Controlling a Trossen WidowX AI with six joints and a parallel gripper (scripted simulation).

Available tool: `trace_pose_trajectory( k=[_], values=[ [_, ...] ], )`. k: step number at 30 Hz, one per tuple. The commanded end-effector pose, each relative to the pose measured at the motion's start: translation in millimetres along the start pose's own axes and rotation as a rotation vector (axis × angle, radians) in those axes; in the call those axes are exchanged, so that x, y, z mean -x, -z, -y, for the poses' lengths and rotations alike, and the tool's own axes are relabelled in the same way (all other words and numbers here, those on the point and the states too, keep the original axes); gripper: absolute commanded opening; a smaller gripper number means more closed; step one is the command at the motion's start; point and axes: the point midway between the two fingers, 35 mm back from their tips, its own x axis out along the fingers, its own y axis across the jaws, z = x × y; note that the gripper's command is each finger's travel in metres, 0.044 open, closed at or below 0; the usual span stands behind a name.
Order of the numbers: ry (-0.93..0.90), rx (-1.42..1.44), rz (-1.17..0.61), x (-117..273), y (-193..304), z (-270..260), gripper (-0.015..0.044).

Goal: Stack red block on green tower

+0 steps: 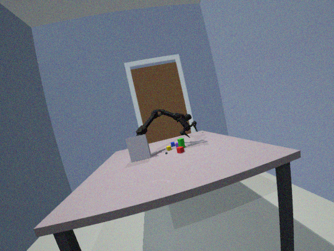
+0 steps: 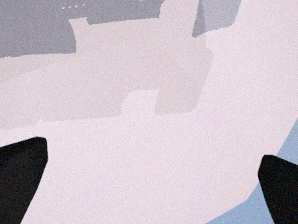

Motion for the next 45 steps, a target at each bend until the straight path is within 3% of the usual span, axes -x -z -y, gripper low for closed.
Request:
trace_pose_trajectory(
  k=[1, 10, 18, 27, 35, 45],
  values=[
    [-0.145, -0.123, -0.004, -4.4, 49.7, -24.3, 0.044],
    [-0.414, -0.456, 0.059, 1.2, 128.1, -76.5, 0.044],
    [-0.586, -0.751, 0.172, 16.8, 169.5, -115.8, 0.044],
    [-0.596, -0.771, 0.181, 17.4, 171.4, -118.4, 0.044],
    [-0.598, -0.771, 0.183, -28.3, 150.5, -146.3, 0.044],
    [-0.598, -0.772, 0.183, -34.4, 147.8, -149.4, 0.044]
  ],
)
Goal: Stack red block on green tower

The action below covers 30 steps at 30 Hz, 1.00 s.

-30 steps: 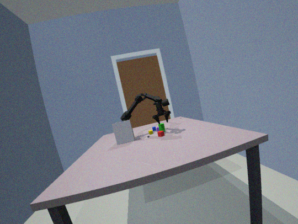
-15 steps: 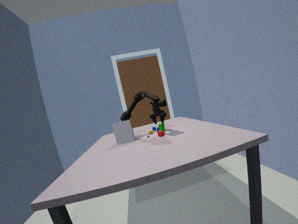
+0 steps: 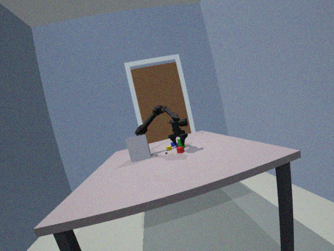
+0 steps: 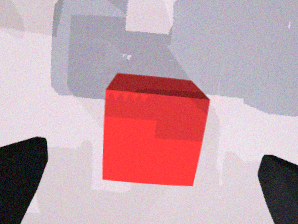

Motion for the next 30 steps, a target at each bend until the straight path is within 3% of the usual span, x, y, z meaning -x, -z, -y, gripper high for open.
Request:
trace_pose_trajectory(
  k=[1, 30],
  values=[
    [-0.005, -0.007, 0.003, -7.2, 0.1, -0.9, 0.044],
    [-0.008, -0.007, 0.004, -52.5, -0.2, -2.0, 0.044]
  ],
)
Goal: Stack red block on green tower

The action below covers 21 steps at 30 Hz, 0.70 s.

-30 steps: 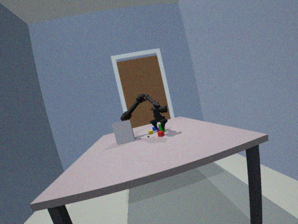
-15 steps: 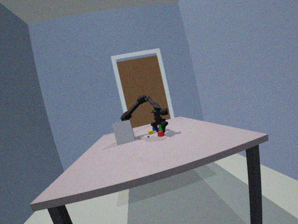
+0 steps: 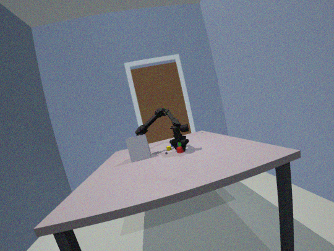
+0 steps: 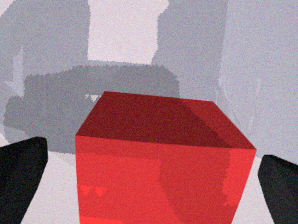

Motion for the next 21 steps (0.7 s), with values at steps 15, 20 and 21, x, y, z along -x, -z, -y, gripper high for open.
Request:
trace_pose_trajectory(
  k=[15, 20, 21],
  values=[
    [-0.004, -0.006, 0.004, -3.7, 0.2, -1.0, 0.0387],
    [-0.004, -0.006, 0.004, -3.7, 0.2, -1.0, 0.0256],
    [-0.004, -0.006, 0.004, -3.7, 0.2, -1.0, 0.023]
  ],
)
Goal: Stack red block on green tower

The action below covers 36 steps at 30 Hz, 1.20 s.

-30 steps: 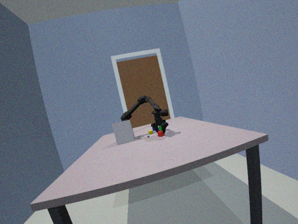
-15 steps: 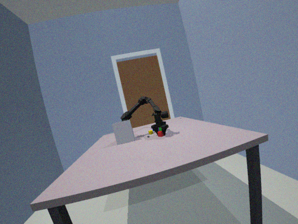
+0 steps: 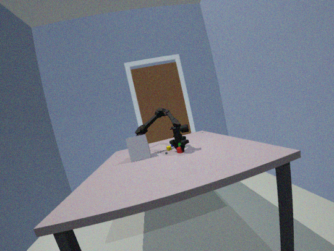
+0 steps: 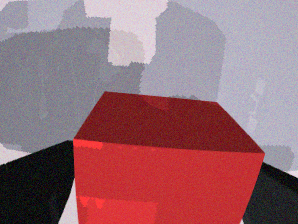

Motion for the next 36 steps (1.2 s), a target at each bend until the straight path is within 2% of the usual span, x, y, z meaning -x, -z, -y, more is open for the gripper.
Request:
trace_pose_trajectory(
  k=[1, 2, 8, 13, 14, 36],
  values=[
    [-0.003, -0.005, 0.005, 0.0, -0.7, -0.4, 0.0204],
    [-0.003, -0.005, 0.005, 0.0, -0.7, -0.4, 0.0177],
    [-0.003, -0.005, 0.005, 0.0, -0.7, -0.4, 0.0137],
    [-0.001, -0.005, 0.004, 14.8, -0.5, 0.3, 0.0006],
    [-0.001, -0.005, 0.004, 19.6, -0.4, 0.5, 0.0],
    [0.002, -0.005, 0.002, 118.5, 0.7, 1.2, 0.0]
  ],
)
